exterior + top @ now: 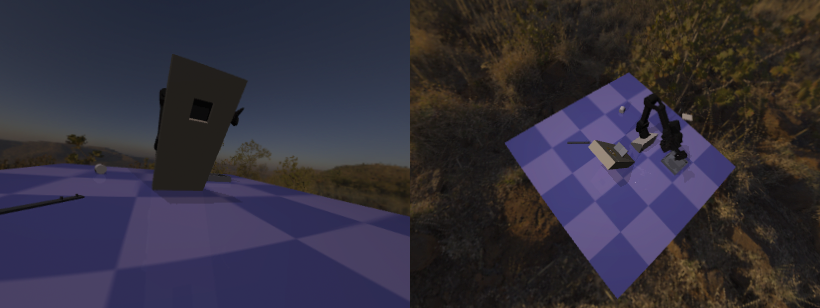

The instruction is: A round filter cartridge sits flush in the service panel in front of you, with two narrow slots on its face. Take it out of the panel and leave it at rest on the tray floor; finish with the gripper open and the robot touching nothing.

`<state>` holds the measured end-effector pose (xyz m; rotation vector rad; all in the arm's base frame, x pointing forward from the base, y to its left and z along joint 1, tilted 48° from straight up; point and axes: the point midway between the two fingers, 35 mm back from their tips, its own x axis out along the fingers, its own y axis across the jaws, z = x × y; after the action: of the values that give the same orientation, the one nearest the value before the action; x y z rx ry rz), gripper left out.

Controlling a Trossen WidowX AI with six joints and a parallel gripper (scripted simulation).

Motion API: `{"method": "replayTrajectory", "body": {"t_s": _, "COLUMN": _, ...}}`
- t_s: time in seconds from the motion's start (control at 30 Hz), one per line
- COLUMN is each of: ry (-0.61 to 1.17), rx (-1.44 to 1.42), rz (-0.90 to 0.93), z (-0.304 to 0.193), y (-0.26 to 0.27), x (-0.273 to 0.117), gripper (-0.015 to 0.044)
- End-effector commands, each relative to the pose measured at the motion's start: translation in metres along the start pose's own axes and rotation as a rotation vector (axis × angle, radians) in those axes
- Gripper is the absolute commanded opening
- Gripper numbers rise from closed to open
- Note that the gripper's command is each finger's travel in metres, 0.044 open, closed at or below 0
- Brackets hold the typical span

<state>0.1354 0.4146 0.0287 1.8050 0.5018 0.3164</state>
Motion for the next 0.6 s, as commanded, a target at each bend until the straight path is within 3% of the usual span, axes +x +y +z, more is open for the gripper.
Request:
{"method": "replayTrajectory", "body": {"t_s": 0.0, "ry": -0.006, "rx": -0.018, "rz": -0.002, "z": 0.001, "y": 0.001, "x": 0.002, "gripper": 0.0374}}
{"method": "replayTrajectory", "body": {"t_s": 0.37, "ry": -0.287, "rx": -1.106, "rz": -0.341, "z": 0.073, "y": 0.056, "x": 0.065, "gripper": 0.0093}}
{"method": "replayTrajectory", "body": {"t_s": 0.57, "ry": -0.318, "rx": -1.339, "rz": -0.467, "z": 0.096, "y": 0.076, "x": 0.069, "gripper": 0.0093}}
